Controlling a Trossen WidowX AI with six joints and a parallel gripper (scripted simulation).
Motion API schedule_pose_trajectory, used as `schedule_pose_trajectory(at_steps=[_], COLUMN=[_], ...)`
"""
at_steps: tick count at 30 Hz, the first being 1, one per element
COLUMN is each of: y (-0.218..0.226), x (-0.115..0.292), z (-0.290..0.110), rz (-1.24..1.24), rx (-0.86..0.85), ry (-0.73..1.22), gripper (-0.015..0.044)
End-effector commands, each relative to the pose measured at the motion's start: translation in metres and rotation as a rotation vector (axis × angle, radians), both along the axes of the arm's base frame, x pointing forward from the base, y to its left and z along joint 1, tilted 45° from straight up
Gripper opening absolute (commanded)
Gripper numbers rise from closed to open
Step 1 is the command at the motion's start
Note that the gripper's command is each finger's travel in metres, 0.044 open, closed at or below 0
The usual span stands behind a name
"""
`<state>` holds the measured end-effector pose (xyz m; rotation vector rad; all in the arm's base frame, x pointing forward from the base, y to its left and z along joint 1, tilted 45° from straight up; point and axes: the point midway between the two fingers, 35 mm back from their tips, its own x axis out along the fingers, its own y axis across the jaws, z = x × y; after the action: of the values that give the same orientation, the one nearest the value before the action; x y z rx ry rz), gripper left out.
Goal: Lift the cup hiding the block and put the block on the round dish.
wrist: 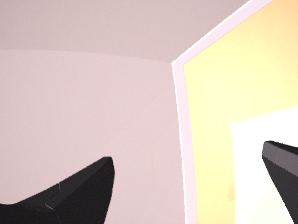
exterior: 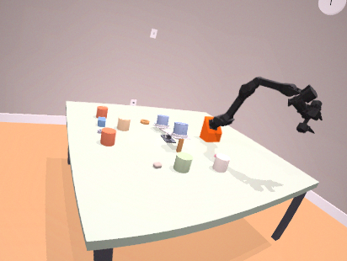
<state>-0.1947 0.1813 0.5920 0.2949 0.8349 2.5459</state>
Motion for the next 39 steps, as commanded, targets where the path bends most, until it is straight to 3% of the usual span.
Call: schedule_pose_trajectory(at_steps=[1,11,23,31,39], y=[0.001,0.072,0.131,0.129,0.088], x=[0.001,0.059,0.18,0.277,0.367], z=[-0.001,-0.048,-0.126,-0.186,-0.248], rz=[-0.005,-0.291,-0.634,-0.841,-1.026], rx=[0.0,-0.015,-0.154,-0.304,-0.477], ry=[-0.003,-0.152,-0.329,-0.4,-0.414], gripper=[0.0426,0.044,0.044,0.044,0.044])
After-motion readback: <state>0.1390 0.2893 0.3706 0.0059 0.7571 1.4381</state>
